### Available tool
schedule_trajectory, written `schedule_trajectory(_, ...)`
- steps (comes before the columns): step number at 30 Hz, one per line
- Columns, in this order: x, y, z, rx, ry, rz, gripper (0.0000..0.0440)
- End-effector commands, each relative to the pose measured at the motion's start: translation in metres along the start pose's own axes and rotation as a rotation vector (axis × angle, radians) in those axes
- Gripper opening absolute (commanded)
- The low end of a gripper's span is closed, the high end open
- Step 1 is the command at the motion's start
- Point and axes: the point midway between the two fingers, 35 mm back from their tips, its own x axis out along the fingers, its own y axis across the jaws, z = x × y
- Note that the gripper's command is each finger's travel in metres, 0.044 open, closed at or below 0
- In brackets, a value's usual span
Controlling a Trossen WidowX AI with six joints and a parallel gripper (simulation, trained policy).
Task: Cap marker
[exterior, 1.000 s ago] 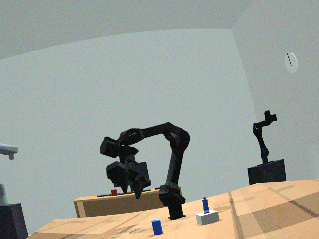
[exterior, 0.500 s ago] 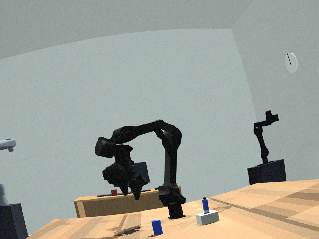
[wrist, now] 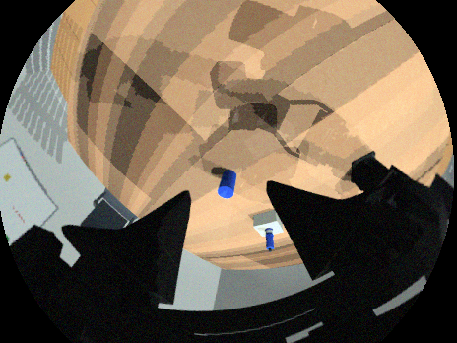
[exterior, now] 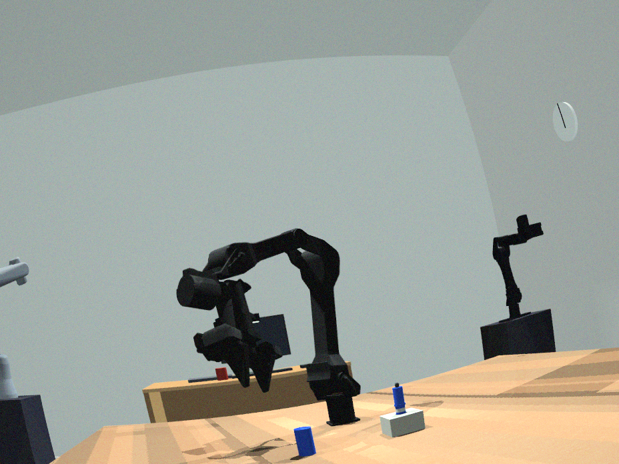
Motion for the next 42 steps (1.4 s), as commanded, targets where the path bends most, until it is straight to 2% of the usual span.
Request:
schedule_trajectory(1,0.004,0.005,-0.001,-0.024,-0.005,-0.03,0.0322)
schedule_trajectory(42,0.045,0.041,-0.024,-0.161,-0.09,-0.255,0.0317)
